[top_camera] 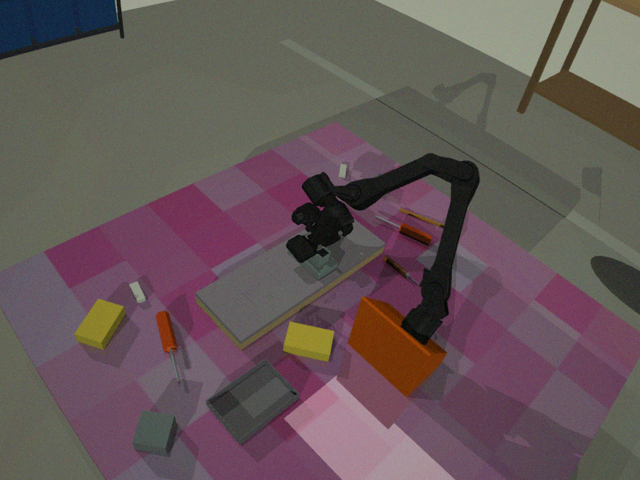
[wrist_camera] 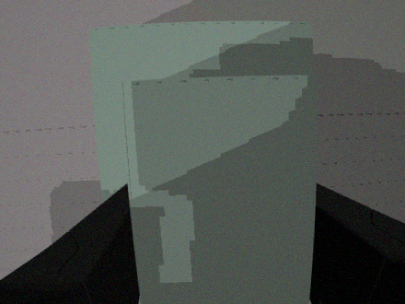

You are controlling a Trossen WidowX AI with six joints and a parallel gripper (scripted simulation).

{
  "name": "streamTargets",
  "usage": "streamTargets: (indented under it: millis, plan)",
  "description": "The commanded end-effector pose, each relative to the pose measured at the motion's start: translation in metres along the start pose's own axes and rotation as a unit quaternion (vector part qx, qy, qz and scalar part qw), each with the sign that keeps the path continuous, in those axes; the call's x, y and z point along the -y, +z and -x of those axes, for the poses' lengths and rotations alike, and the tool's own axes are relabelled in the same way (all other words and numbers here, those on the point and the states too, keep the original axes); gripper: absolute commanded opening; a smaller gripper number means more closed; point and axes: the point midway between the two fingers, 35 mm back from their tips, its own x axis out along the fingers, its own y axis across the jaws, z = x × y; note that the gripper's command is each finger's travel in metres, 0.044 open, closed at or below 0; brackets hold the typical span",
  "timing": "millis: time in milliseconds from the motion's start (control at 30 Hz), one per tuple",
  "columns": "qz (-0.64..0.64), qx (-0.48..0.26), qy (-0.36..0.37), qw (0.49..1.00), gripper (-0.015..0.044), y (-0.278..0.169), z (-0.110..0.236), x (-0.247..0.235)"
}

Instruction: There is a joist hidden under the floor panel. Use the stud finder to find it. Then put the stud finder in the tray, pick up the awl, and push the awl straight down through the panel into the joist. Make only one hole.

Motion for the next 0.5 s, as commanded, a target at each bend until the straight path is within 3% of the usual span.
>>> streamTargets:
  millis: [0,467]
  plan:
    - [0.0,-0.001,-0.001,1.0,0.0,-0.001,0.0,0.008]
    - [0.0,-0.001,-0.002,1.0,0.0,-0.001,0.0,0.037]
